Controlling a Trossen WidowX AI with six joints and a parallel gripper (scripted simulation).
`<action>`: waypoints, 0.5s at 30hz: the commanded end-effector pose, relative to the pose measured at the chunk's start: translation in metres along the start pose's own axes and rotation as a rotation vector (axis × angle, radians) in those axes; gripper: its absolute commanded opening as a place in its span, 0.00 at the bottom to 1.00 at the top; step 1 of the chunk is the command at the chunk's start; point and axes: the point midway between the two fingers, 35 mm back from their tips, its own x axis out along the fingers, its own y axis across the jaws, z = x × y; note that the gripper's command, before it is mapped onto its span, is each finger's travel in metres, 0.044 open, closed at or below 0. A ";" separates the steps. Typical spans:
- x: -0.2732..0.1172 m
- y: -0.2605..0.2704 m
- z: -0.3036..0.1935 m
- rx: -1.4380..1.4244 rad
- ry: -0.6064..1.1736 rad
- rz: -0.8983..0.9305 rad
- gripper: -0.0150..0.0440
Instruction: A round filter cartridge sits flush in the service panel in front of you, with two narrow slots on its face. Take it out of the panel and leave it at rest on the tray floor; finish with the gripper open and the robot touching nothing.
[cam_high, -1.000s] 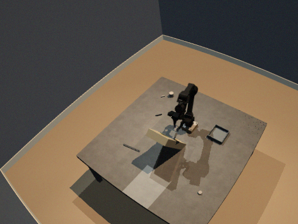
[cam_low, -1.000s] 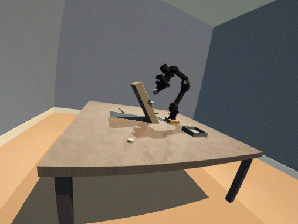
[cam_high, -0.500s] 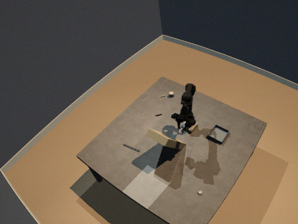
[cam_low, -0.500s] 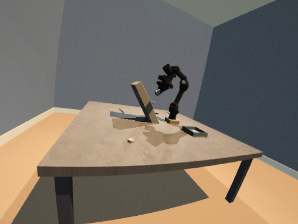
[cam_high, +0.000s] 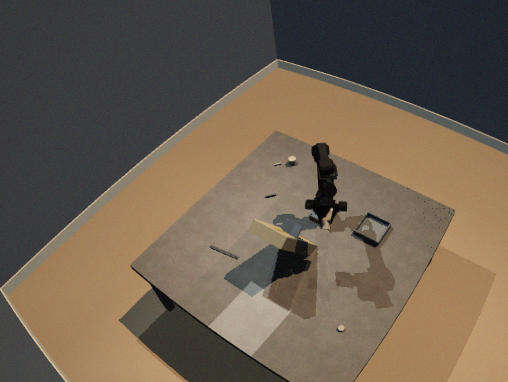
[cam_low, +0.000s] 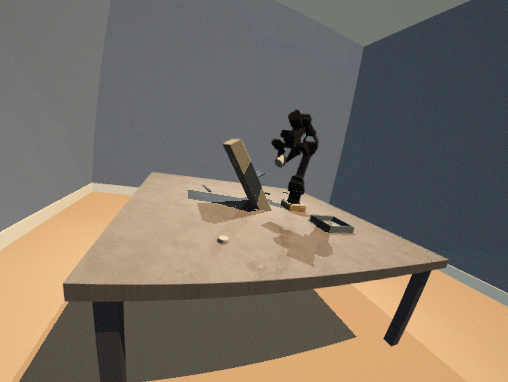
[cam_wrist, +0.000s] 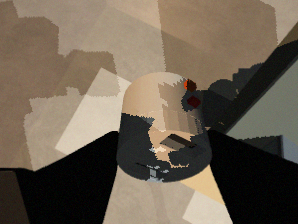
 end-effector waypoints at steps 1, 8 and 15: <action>0.000 0.022 -0.001 -0.103 -0.004 0.063 0.25; -0.003 0.055 -0.008 -0.259 -0.007 0.152 0.25; -0.008 0.088 -0.019 -0.415 -0.012 0.243 0.25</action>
